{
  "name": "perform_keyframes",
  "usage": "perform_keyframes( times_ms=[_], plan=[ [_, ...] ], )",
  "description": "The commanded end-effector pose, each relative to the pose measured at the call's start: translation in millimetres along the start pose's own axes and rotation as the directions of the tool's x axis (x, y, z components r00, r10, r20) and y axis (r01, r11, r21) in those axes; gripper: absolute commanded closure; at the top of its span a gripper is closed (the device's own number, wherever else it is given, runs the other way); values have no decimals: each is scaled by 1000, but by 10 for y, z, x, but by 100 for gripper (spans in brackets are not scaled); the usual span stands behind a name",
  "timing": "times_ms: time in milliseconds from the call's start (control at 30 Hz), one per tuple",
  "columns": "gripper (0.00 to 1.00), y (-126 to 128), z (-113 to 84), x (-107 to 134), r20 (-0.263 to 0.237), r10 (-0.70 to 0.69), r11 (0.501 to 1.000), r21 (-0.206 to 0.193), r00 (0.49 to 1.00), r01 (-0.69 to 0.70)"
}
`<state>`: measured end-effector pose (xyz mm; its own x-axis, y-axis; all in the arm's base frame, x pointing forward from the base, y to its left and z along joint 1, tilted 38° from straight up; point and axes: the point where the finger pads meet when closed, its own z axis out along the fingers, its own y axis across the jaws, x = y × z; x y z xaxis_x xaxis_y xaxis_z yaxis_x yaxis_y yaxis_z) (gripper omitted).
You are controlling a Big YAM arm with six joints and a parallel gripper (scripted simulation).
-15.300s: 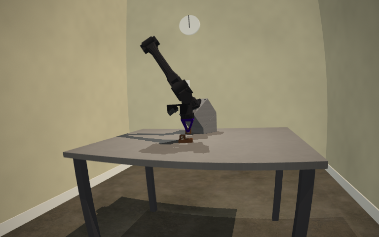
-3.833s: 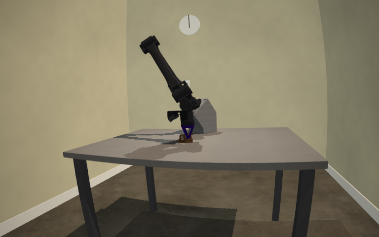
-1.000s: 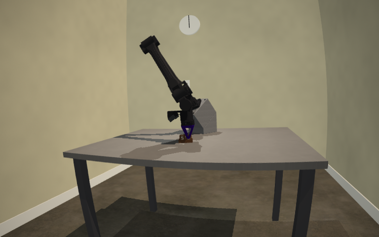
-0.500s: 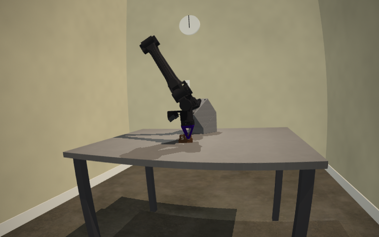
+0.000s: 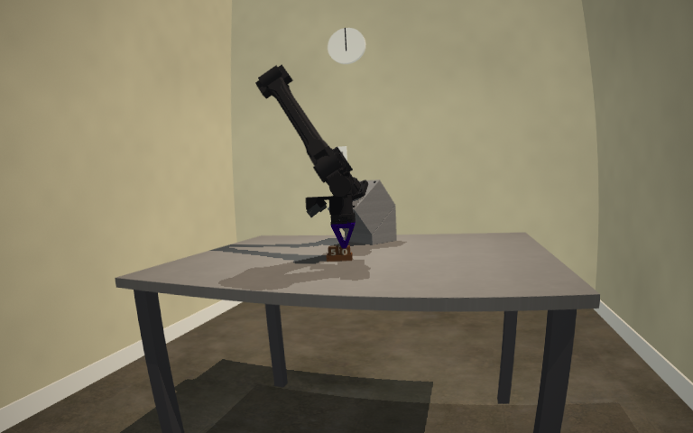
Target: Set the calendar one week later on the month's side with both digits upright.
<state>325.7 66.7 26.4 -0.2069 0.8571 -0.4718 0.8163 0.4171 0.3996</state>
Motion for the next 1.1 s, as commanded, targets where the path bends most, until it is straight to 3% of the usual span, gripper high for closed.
perform_keyframes(
  times_ms=[0, 333, 633, 667, 1067],
  plan=[
    [54, 208, -259, -5, -6, 30, 999, -45, 1000, -30],
    [54, 231, -787, -14, -11, 36, 998, -51, 999, -36],
    [54, 220, -849, -24, -8, 39, 998, -43, 999, -39],
    [0, 211, -830, -32, -6, 40, 999, -36, 999, -40],
    [0, 231, -830, -27, -8, 41, 998, -43, 999, -41]
  ],
)
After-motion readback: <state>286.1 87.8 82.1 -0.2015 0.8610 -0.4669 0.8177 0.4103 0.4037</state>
